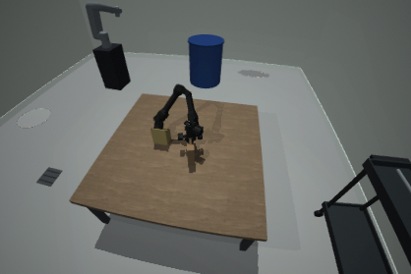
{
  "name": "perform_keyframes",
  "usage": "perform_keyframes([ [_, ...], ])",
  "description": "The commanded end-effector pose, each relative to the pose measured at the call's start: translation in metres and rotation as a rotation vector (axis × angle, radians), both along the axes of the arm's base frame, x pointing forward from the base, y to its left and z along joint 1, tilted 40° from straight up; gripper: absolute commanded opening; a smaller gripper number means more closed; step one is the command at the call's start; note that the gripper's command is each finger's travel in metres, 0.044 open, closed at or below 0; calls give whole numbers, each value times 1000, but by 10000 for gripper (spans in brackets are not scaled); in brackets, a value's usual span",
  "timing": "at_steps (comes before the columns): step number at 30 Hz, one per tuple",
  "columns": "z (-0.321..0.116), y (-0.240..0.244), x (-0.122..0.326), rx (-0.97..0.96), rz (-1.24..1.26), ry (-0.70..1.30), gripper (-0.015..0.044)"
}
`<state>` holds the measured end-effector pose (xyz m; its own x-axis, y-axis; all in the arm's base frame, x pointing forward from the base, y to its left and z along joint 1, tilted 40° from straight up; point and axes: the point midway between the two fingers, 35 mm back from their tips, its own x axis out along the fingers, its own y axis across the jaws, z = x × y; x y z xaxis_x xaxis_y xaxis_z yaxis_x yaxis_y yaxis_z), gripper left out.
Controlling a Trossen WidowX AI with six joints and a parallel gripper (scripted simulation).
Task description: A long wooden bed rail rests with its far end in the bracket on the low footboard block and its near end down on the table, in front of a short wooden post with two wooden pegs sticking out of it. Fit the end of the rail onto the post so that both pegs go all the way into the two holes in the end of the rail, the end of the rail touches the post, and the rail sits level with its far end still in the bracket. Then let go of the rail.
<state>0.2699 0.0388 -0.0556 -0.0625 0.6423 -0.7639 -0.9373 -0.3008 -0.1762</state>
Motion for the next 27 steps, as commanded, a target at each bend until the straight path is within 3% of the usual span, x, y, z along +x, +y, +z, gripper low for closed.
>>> perform_keyframes([
  [1,0,-4,3,-1,-6,-8,0],
  [27,-4,-9,5,-2,-6,-8,0],
])
